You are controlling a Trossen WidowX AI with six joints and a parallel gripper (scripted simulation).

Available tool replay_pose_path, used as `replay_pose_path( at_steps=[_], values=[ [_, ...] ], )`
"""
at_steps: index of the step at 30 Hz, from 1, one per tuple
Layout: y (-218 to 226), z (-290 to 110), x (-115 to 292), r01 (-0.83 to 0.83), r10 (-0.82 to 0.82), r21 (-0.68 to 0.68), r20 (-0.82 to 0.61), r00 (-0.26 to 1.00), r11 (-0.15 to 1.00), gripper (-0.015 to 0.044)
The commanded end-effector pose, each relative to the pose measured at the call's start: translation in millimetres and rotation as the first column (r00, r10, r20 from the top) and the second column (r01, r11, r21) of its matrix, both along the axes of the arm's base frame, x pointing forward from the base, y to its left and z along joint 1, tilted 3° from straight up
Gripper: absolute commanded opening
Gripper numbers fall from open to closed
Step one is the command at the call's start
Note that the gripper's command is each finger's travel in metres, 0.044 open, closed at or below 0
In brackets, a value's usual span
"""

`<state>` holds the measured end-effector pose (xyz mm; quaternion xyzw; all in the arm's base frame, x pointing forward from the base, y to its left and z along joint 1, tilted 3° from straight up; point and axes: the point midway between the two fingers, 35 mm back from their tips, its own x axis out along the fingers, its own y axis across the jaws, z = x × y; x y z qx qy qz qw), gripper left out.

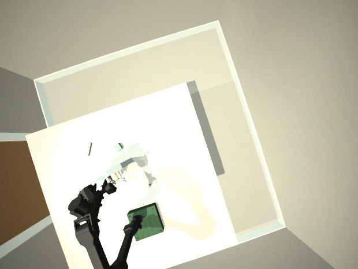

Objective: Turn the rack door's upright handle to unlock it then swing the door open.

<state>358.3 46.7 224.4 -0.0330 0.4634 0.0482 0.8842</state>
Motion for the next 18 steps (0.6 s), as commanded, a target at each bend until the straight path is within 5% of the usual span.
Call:
replay_pose_path(
  at_steps=[1, 18],
  values=[
    [3.0, -4.7, -2.4, -0.013, 0.012, -0.019, -0.082, 0.997, 1.000, 0.0280],
    [13.1, -24.1, -30.7, -0.081, 0.031, -0.085, -0.483, 0.875, 0.993, 0.0280]
  ],
)
